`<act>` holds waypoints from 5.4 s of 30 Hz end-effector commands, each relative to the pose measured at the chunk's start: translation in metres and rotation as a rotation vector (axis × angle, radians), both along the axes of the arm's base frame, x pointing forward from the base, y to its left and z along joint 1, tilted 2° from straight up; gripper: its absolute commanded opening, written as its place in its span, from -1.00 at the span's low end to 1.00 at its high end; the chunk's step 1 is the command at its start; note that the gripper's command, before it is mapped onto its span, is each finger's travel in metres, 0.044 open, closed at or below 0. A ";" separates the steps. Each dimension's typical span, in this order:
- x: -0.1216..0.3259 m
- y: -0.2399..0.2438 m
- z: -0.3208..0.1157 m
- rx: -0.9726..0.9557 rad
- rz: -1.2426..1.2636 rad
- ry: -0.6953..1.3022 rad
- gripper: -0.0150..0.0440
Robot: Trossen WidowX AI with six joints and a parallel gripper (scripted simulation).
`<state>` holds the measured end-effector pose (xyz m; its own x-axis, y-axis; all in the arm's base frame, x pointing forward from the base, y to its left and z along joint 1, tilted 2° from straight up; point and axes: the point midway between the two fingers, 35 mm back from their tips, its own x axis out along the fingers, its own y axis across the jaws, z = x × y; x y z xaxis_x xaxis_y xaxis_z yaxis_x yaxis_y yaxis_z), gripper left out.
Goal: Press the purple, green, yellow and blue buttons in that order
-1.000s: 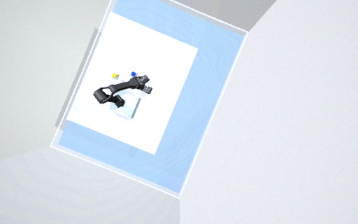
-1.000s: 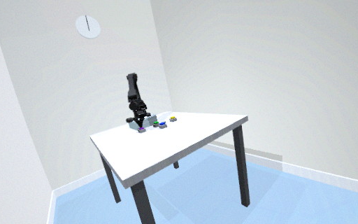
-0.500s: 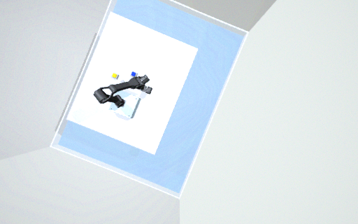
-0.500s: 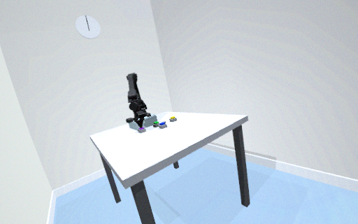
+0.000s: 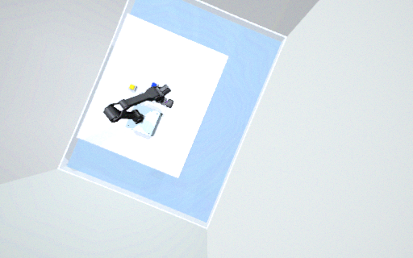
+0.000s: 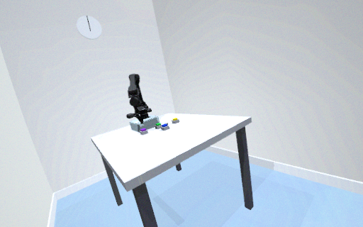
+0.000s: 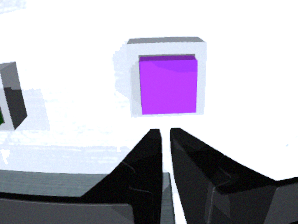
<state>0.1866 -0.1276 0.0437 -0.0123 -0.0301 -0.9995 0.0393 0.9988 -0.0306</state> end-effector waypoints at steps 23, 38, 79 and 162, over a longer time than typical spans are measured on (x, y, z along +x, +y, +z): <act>0.002 0.136 0.037 -0.012 0.000 -0.034 -0.42; 0.003 0.136 -0.029 -0.012 -0.003 -0.034 -0.42; 0.004 0.136 -0.047 -0.011 -0.005 -0.036 -0.42; 0.030 0.296 -0.062 0.004 -0.003 -0.035 -0.42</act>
<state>0.2165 0.1693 -0.0175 0.0245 -0.0244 -0.9994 0.0444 0.9987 -0.0233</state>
